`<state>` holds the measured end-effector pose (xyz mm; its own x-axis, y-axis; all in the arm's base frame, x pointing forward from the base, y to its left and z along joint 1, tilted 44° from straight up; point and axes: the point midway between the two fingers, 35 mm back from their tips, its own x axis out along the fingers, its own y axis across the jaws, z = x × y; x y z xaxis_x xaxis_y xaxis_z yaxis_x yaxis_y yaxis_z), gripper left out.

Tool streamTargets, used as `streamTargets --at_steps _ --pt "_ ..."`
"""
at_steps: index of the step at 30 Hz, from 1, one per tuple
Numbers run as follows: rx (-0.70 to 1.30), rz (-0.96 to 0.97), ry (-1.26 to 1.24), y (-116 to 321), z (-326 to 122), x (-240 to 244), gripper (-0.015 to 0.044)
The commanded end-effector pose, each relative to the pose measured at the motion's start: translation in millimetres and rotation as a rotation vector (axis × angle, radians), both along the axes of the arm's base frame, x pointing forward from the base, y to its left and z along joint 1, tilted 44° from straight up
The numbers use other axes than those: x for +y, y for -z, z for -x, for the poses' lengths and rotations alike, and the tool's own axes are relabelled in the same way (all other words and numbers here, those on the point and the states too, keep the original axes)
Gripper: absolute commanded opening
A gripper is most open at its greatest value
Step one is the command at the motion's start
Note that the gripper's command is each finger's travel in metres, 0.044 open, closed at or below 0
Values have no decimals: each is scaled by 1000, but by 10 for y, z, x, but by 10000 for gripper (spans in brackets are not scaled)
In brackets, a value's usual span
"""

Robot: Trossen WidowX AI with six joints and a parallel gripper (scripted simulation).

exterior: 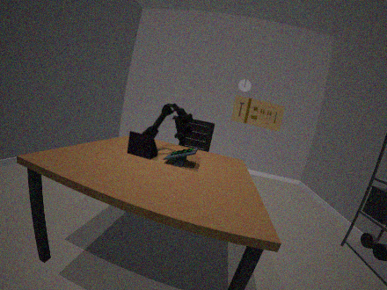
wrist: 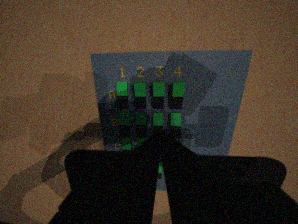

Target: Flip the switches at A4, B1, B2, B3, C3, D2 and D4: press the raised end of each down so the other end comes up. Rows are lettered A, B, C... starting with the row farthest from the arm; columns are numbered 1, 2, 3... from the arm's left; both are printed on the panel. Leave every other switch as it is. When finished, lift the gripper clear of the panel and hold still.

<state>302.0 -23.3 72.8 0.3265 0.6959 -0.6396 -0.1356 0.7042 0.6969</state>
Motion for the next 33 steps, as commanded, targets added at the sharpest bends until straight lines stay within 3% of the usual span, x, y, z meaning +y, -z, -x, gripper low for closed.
streamTargets --at_steps 1,5,11,33 --pt "-23 3 12 -185 78 -178 0" --pt "-23 4 12 -159 149 -173 0" --pt "-20 3 12 21 621 -92 0" --pt "-41 -2 30 337 454 259 0"
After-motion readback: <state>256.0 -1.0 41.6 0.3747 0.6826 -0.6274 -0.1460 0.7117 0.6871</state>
